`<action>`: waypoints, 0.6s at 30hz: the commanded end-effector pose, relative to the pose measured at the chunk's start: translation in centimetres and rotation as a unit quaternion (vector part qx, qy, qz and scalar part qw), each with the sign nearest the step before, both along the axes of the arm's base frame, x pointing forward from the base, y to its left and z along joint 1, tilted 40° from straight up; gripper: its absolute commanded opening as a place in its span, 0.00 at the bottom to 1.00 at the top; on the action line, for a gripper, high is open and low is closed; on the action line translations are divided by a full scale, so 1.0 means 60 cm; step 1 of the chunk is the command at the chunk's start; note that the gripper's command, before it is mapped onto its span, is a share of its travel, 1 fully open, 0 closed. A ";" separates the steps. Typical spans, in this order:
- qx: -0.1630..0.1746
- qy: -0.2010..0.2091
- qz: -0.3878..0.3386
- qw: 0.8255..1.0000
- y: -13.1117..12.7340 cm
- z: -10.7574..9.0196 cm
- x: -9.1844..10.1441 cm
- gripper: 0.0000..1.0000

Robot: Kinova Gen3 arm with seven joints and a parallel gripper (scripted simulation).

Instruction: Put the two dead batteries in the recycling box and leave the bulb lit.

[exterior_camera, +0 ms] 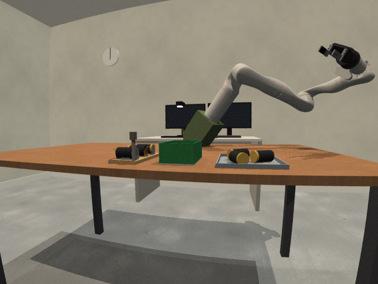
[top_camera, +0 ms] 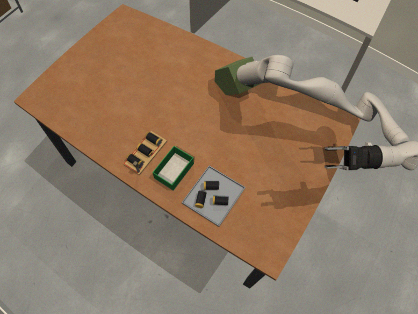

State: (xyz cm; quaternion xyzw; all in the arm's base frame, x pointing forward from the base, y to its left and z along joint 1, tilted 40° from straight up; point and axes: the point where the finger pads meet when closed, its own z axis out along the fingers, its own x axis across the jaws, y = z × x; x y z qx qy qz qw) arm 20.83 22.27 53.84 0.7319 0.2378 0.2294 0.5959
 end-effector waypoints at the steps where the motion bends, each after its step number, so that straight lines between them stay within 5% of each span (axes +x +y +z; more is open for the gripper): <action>1: 0.000 -0.001 0.002 1.000 0.000 0.003 -0.003 1.00; 10: -0.004 -0.005 0.015 1.000 0.001 0.017 -0.021 1.00; 18: -0.016 -0.017 0.048 0.999 0.000 0.053 -0.070 1.00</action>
